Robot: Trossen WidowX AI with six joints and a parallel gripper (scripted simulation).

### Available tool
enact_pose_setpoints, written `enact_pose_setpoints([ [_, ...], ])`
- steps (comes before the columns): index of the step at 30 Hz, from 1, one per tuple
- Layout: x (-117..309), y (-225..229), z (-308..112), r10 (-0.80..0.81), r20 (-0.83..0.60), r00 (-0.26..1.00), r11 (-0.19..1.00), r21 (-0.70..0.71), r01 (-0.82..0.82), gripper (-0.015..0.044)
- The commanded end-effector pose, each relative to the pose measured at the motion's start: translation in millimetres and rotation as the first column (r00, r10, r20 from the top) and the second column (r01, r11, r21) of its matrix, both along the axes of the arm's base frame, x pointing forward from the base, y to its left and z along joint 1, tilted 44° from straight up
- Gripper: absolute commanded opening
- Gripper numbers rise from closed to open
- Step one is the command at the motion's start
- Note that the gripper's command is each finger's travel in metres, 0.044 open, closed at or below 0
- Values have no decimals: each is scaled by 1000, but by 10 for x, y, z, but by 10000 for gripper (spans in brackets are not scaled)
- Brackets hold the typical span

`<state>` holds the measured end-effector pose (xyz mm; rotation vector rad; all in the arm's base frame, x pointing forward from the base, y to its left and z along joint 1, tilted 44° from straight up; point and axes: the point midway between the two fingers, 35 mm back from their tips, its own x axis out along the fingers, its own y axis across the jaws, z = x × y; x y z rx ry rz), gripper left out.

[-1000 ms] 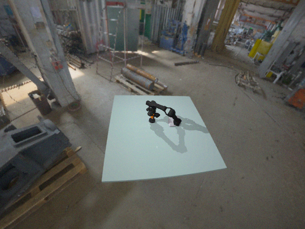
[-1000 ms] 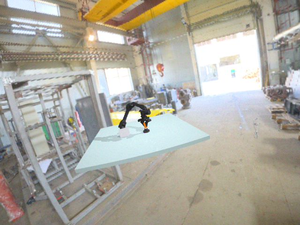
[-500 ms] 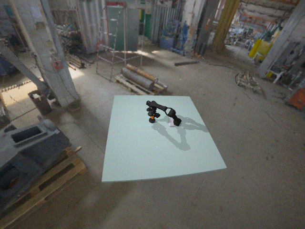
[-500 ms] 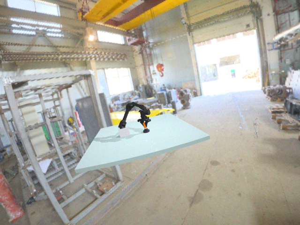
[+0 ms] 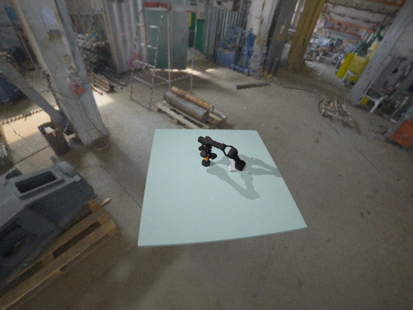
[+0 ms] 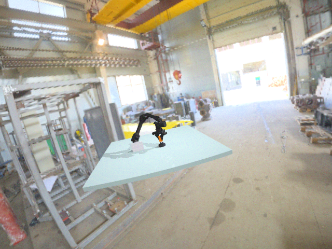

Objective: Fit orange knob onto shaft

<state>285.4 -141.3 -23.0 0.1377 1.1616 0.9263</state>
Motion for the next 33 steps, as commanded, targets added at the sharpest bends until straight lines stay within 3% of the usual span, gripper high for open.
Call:
enact_pose_setpoints([
  [1,14,-41,19,5,10,1000,1000,-5,-5,0],
  [8,42,-65,25,151,144,978,989,-34,-147,0],
  [33,6,2,-4,150,144,978,989,-33,-147,0],
])
